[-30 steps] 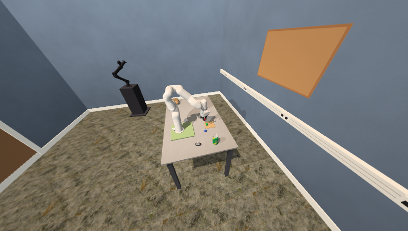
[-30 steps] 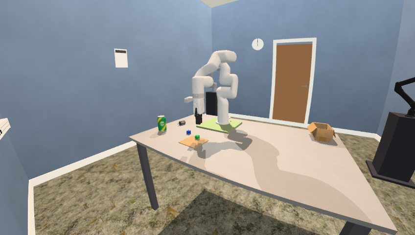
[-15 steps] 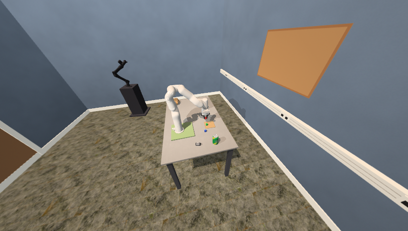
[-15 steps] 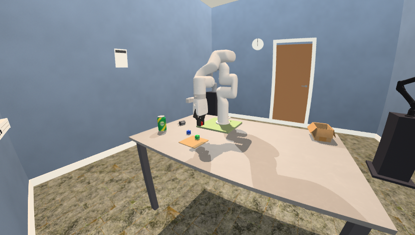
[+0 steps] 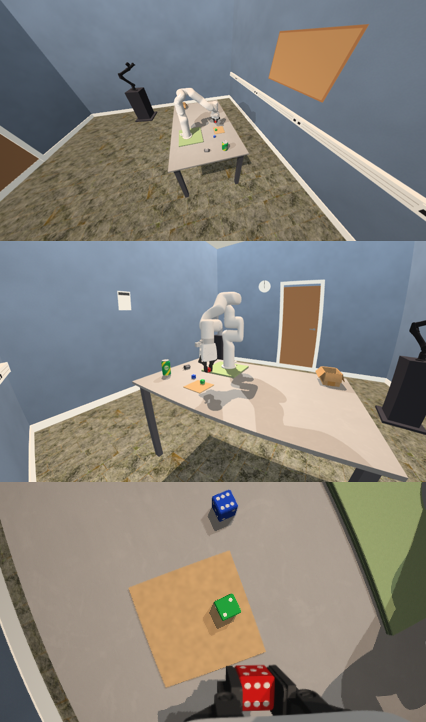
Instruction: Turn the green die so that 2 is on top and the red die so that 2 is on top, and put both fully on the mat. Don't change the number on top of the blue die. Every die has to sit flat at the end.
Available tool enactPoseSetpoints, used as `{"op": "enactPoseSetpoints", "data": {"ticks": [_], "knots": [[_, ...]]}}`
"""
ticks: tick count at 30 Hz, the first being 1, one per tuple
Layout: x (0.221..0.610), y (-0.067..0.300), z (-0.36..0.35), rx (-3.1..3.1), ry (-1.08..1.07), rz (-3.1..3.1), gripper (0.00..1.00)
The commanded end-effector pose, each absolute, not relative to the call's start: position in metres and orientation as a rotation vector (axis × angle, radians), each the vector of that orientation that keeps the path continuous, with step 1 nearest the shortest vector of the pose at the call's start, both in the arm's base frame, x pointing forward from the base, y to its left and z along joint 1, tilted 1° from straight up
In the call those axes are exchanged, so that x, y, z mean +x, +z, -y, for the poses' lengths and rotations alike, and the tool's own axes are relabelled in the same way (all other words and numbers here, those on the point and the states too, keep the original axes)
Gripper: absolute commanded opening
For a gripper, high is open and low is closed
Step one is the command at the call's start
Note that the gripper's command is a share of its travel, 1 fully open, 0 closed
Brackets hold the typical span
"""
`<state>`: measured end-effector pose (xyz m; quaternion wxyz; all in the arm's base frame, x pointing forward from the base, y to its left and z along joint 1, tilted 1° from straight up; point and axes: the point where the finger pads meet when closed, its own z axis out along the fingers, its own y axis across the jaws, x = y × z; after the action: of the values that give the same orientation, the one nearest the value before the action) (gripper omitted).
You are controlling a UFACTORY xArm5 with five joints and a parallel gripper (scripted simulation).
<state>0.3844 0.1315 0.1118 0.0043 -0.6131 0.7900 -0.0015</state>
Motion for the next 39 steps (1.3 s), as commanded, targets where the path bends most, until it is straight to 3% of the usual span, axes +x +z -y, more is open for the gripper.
{"op": "enactPoseSetpoints", "data": {"ticks": [1,24,39], "knots": [[0.391,0.111,-0.148,-1.699,-0.003,-2.633,0.21],[0.403,0.103,-0.208,-0.906,0.002,-2.999,0.21],[0.404,0.101,-0.218,-0.771,0.005,-3.033,0.21]]}}
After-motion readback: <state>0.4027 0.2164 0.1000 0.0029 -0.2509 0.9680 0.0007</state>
